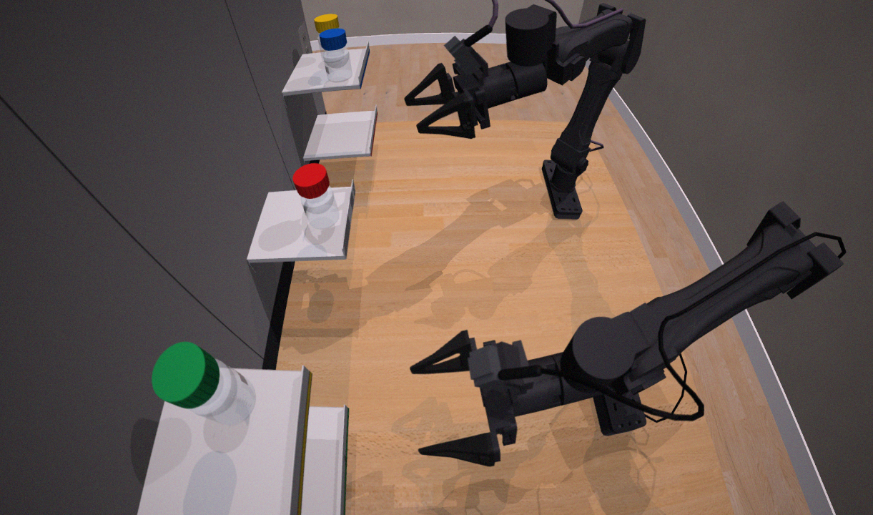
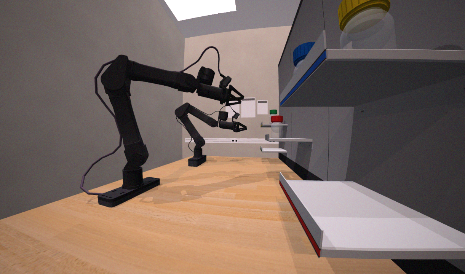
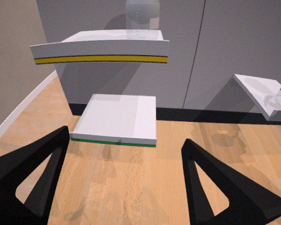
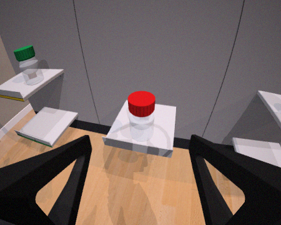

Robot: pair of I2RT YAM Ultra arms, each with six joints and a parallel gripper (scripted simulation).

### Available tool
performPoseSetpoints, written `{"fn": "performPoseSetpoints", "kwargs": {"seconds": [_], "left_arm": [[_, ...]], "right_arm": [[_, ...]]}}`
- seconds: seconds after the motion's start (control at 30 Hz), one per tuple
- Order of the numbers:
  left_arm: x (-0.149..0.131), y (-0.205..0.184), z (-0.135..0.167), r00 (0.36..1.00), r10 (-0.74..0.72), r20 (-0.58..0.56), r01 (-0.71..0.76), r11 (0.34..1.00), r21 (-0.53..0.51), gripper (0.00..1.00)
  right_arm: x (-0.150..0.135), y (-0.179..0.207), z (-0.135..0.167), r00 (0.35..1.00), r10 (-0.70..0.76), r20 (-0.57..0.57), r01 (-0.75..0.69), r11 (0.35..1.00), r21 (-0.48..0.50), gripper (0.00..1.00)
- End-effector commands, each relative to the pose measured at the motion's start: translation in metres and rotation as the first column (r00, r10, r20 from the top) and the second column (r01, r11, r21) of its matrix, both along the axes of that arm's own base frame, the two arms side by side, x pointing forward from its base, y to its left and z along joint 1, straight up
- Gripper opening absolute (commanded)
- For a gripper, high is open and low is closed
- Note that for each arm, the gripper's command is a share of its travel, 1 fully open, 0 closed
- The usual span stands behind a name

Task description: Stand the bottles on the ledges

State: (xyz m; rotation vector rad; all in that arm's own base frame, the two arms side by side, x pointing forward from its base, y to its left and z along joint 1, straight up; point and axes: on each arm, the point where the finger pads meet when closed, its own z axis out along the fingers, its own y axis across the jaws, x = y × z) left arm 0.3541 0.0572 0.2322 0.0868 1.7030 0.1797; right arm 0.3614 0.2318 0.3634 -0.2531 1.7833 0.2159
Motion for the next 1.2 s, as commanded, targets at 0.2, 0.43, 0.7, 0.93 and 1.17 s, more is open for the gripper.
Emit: {"fn": "performPoseSetpoints", "kwargs": {"seconds": [0.2,0.43,0.7,0.93,1.17], "left_arm": [[-0.004,0.000,0.048,0.998,0.006,-0.067,-0.007,1.000,-0.013,1.00],[0.000,-0.001,0.120,0.999,0.003,-0.045,-0.003,1.000,-0.007,1.00],[0.001,-0.002,0.179,1.000,0.002,-0.003,-0.002,1.000,0.003,1.00],[0.002,-0.002,0.200,0.999,0.003,0.033,-0.003,1.000,0.011,1.00],[0.002,-0.002,0.202,0.999,0.001,0.037,-0.001,1.000,0.012,1.00]], "right_arm": [[0.031,0.013,0.009,0.985,0.009,0.172,-0.025,0.996,0.089,0.81],[0.073,0.022,-0.043,0.972,-0.002,0.234,-0.019,0.996,0.090,0.81],[0.109,0.031,-0.084,0.963,-0.011,0.268,-0.012,0.996,0.087,0.81],[0.120,0.033,-0.104,0.966,-0.013,0.258,-0.007,0.997,0.074,0.81],[0.120,0.033,-0.107,0.969,-0.015,0.246,-0.002,0.998,0.068,0.81]]}}
